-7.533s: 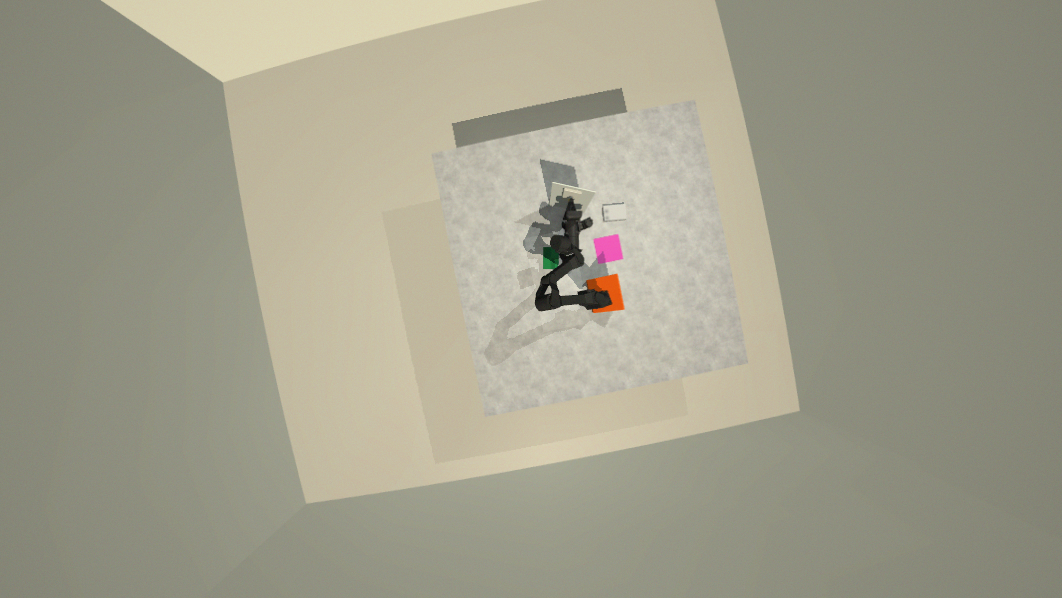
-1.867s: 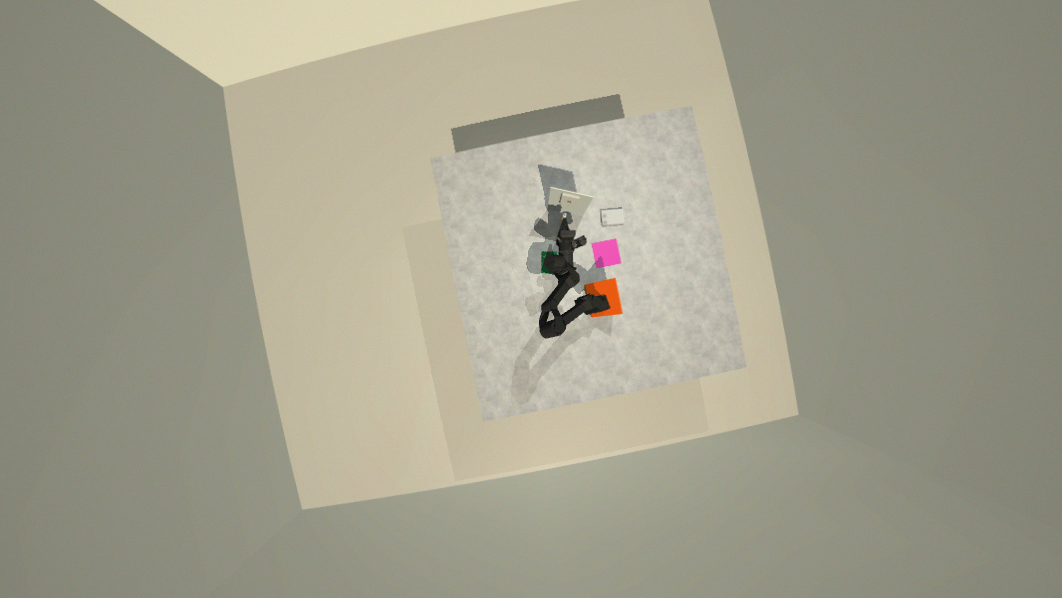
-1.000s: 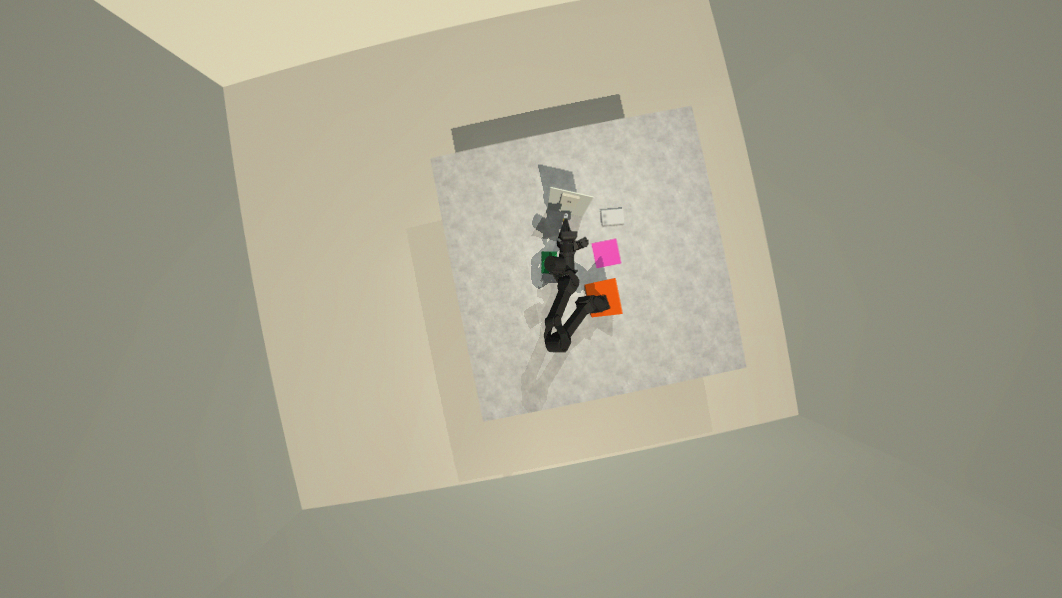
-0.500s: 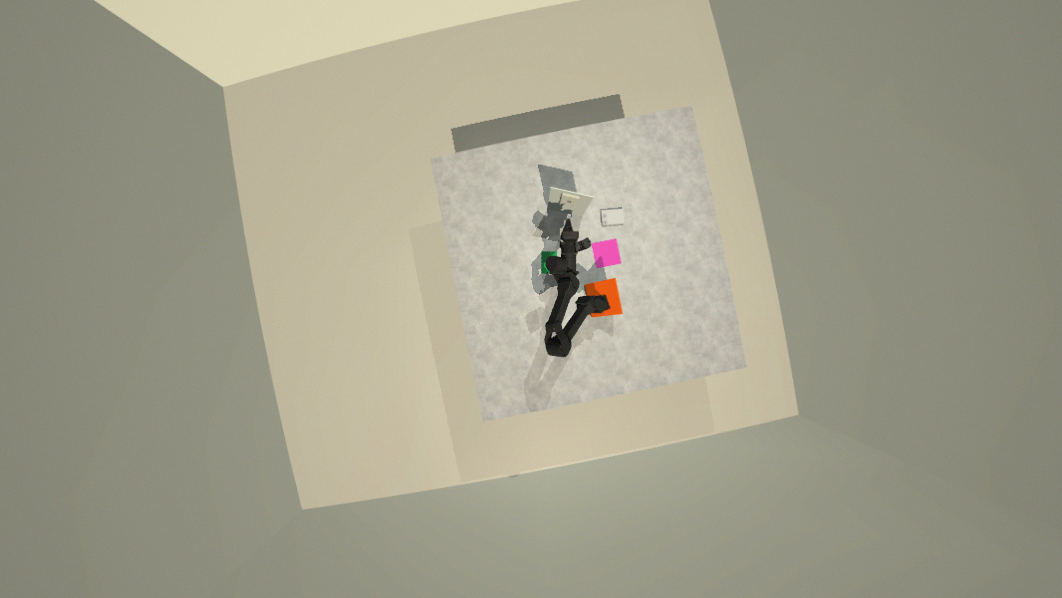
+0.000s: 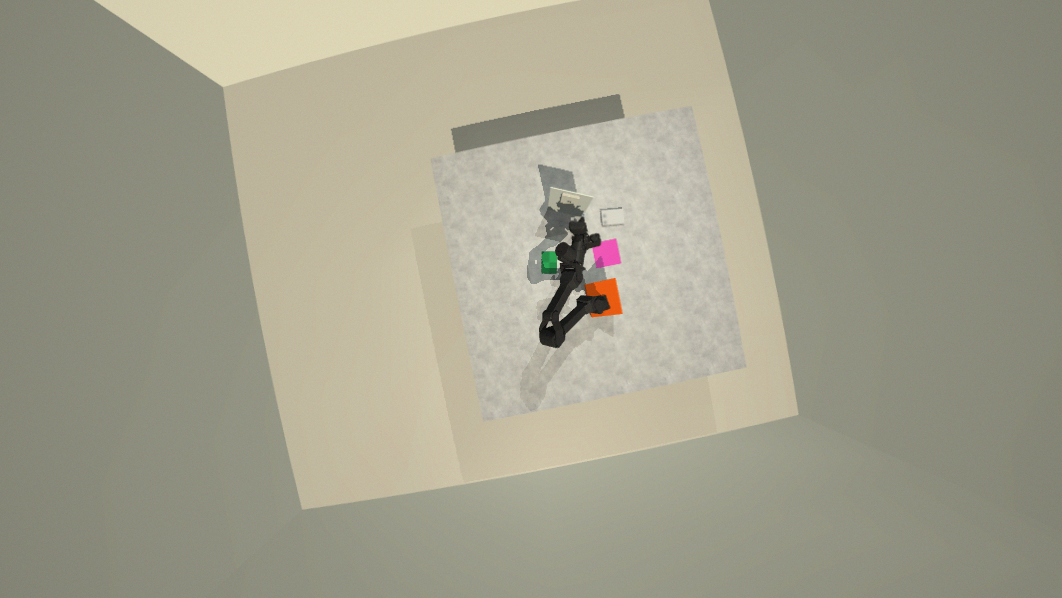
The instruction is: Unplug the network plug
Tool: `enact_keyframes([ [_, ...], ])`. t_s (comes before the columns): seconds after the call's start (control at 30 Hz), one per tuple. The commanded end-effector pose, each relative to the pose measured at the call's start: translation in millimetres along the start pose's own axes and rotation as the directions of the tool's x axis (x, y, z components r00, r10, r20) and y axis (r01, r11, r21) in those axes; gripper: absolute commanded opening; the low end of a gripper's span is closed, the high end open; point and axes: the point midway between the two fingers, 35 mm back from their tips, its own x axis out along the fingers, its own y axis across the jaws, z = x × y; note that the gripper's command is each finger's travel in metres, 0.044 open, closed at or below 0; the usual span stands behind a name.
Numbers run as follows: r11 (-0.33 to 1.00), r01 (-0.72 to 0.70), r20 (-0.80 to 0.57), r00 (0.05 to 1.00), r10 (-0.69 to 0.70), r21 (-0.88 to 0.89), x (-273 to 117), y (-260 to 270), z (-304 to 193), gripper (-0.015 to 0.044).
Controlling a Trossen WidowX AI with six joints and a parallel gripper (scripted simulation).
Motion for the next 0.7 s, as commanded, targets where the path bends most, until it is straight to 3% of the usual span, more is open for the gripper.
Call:
enact_keyframes([
  [0.0,0.998,0.042,0.017,0.999,-0.042,-0.038,6,-5,8,0.0000],
  [0.23,0.991,0.107,0.038,0.994,-0.104,-0.084,11,-15,19,0.0000],
  [0.67,0.914,0.365,0.108,0.930,-0.350,-0.180,18,-60,65,0.0000],
])
